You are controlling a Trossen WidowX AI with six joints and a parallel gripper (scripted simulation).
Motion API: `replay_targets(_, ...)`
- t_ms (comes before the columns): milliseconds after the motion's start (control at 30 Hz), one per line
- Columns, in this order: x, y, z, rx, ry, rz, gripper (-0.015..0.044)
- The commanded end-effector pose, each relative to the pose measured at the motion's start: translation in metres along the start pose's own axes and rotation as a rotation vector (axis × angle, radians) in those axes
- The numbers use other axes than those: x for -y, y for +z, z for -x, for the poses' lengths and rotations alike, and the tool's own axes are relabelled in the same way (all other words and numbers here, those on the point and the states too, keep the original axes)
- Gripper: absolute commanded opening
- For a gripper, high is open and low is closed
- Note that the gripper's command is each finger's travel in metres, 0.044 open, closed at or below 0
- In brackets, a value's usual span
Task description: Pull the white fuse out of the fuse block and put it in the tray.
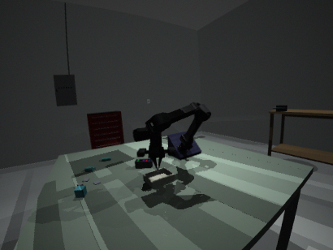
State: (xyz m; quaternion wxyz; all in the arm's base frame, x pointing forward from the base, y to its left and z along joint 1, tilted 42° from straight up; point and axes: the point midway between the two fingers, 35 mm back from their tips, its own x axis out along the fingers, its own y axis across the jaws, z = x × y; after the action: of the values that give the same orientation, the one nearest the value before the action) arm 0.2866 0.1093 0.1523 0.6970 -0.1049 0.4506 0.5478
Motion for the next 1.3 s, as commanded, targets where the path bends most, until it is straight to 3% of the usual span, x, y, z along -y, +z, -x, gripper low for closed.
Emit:
replay_targets(0,-0.001,-0.001,-0.007,0.002,0.004,-0.010,0.0000)
replay_targets(133,-0.001,-0.001,-0.011,0.002,0.004,-0.010,0.0000)
replay_targets(567,-0.001,0.000,-0.005,0.000,0.001,0.000,0.0330)
replay_targets(733,-0.001,-0.001,0.029,0.000,0.004,-0.011,0.0330)
replay_targets(1267,-0.001,-0.003,0.027,-0.003,0.008,-0.020,0.0330)
